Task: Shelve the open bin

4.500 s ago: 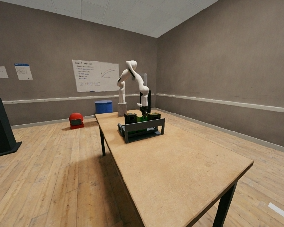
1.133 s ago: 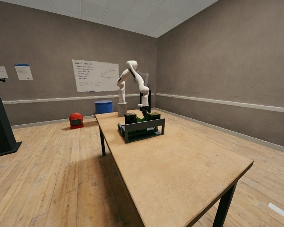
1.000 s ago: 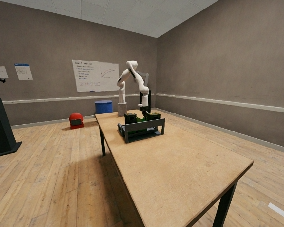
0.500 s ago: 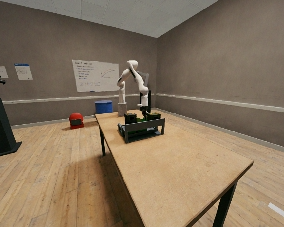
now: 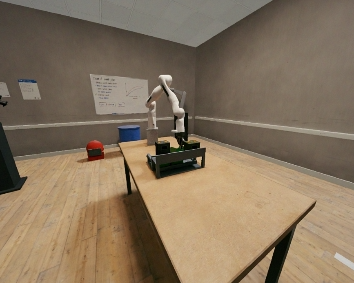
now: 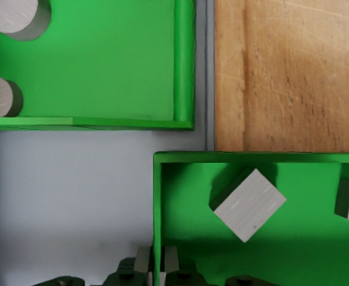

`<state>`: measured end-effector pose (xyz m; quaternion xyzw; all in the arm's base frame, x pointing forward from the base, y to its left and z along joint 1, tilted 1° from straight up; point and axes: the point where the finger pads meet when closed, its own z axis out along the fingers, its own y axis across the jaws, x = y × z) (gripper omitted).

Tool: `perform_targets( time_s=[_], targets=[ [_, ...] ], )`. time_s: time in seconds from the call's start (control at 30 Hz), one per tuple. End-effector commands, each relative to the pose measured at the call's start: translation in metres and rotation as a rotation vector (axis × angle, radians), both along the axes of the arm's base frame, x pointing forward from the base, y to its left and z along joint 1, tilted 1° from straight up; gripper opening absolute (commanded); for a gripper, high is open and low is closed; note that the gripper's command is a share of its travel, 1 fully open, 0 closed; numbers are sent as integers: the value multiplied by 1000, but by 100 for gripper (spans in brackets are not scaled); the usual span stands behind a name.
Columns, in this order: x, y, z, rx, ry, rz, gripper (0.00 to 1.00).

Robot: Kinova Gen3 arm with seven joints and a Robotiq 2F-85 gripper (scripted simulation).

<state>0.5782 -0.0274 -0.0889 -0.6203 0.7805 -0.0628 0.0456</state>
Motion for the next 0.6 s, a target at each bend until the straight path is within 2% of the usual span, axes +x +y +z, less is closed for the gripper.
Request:
perform_targets(
  time_s=[0.0,0.33,0.37,0.57],
  targets=[
    [2,-1,2,-1,-7,-1,10],
    [2,-1,2,-1,-7,-1,10],
    [1,0,1,-1,-6,0,39],
    [1,0,1,-1,-6,0,39]
  ],
)
